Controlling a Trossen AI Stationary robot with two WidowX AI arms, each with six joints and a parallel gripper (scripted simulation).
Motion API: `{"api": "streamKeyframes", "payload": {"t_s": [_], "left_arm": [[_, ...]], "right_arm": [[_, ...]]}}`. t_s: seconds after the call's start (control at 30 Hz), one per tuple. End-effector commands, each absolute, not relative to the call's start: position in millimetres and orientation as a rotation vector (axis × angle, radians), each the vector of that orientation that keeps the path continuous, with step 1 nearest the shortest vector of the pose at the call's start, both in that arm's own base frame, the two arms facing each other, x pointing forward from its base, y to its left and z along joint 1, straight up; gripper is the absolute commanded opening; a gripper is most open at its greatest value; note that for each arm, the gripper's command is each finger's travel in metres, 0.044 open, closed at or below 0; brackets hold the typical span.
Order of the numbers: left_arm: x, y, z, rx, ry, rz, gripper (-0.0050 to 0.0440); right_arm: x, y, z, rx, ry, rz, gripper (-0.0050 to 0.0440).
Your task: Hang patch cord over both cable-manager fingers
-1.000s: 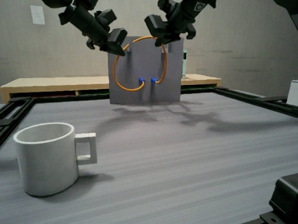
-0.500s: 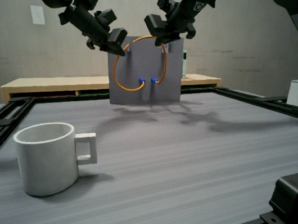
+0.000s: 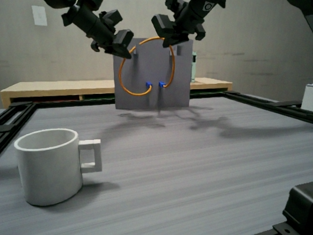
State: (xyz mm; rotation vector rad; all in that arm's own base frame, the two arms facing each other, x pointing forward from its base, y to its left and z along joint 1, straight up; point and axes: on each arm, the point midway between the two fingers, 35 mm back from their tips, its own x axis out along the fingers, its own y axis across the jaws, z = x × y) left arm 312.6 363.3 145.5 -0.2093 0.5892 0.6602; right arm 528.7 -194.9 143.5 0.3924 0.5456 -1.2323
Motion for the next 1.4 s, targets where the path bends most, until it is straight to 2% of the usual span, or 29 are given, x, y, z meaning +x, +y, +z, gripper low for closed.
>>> {"api": "streamKeyframes", "payload": {"t_s": [0.0, 1.37], "left_arm": [[313.6, 364.8, 159.7, -0.191, 0.561, 0.664, 0.0040], [313.6, 364.8, 159.7, -0.191, 0.561, 0.664, 0.0040]], "right_arm": [[528.3, -197.6, 179.6, 0.424, 0.471, -1.221, 0.0025], [526.0, -202.6, 182.8, 0.424, 0.460, -1.233, 0.0025]]}}
